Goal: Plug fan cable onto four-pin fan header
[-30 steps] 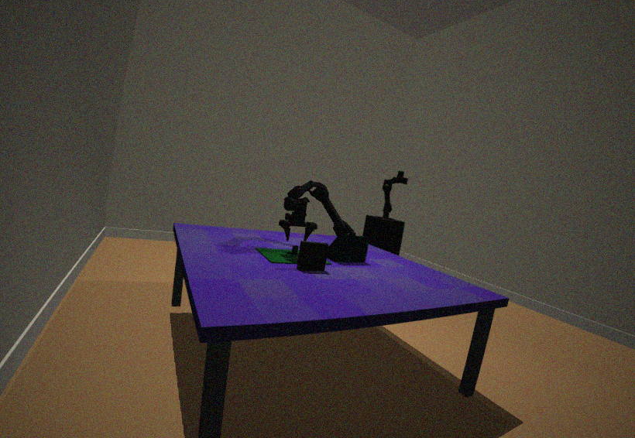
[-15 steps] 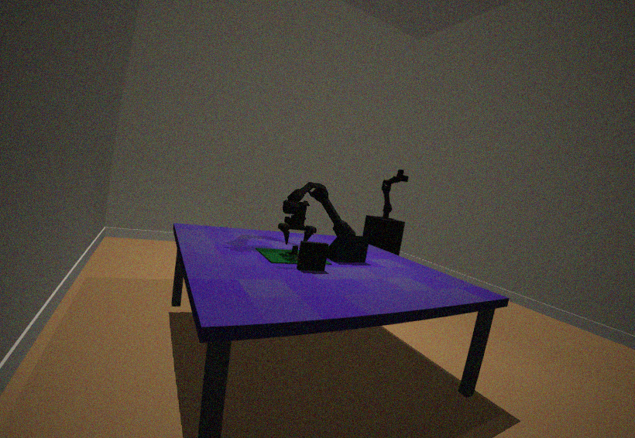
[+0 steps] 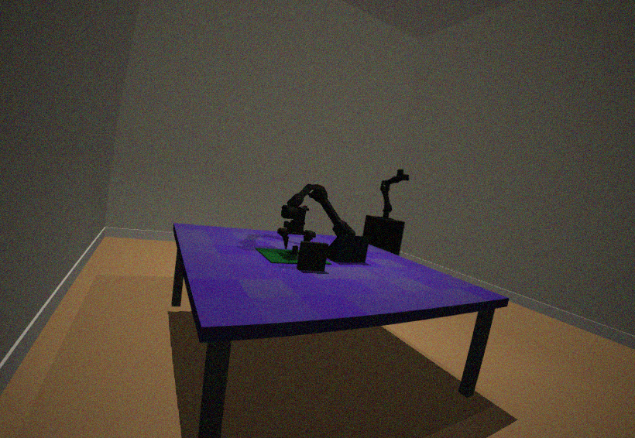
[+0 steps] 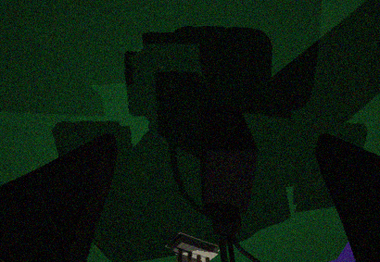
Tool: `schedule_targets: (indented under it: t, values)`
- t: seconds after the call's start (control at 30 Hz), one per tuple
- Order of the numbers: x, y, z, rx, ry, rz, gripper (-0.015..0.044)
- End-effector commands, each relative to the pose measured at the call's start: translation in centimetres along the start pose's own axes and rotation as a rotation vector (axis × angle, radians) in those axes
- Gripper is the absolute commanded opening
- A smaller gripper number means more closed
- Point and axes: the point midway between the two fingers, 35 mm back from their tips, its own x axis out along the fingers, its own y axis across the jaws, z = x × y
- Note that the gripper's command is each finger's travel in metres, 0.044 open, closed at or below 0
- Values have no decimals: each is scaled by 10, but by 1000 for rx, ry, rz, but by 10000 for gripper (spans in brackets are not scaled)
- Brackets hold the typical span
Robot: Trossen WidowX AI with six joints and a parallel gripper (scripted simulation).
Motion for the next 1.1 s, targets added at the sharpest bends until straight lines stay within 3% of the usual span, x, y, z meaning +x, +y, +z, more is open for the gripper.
schedule_targets:
  t: [0.0,0.17,0.73,0.83,0.97,1.07]
  values:
    - [7,-1,0,-5,-5,1,440]
    - [10,-1,1,-5,-5,1,440]
    - [8,-1,1,0,-1,-2,0]
    - [6,-1,0,0,-1,-2,0]
    - [-39,-1,0,-5,-3,0,0]
    - [-41,-1,0,-6,-4,1,0]
